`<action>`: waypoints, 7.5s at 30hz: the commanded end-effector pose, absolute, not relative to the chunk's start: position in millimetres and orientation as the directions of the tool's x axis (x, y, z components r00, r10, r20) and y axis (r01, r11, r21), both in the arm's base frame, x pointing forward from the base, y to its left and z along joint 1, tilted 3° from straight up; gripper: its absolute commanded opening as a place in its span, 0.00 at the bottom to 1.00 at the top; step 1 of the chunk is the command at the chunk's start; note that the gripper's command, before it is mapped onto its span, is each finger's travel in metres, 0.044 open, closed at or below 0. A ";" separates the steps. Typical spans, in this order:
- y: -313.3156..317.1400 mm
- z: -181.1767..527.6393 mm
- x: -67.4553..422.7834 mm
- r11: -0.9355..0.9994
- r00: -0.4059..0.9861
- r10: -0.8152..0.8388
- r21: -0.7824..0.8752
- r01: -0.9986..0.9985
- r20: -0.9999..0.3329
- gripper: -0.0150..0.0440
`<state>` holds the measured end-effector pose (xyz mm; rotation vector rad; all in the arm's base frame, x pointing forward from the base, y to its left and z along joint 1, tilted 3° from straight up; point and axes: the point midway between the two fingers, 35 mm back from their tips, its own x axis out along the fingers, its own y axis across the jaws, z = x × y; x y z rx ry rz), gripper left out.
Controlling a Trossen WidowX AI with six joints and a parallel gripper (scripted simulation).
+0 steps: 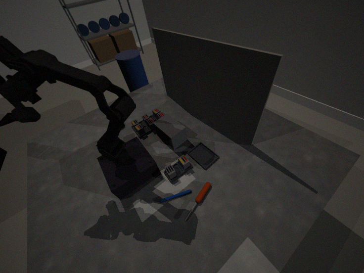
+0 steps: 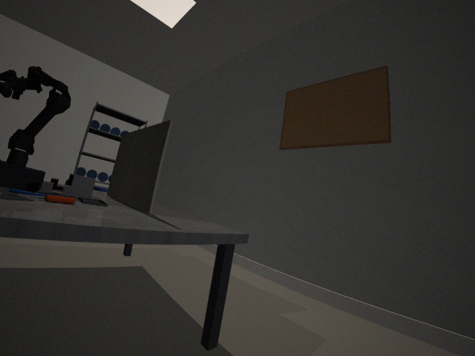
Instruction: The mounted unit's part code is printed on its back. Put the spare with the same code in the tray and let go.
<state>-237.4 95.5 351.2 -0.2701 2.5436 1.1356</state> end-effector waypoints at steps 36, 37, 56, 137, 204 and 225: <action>252.2 220.9 241.9 0.916 0.135 0.358 0.319 -0.241 -0.924 1.00; 243.0 217.7 252.7 0.926 0.143 0.333 0.294 -0.238 -0.932 1.00; 80.3 176.2 352.1 0.972 0.087 0.016 -0.005 -0.233 -0.996 1.00; 204.3 7.0 141.1 -0.190 0.065 0.028 -0.069 -0.979 -0.997 0.76; 201.4 55.5 135.3 -0.193 0.063 0.037 -0.069 -0.979 -0.997 0.25; 186.9 130.6 136.8 -0.176 0.067 0.026 -0.070 -0.982 -0.997 0.25</action>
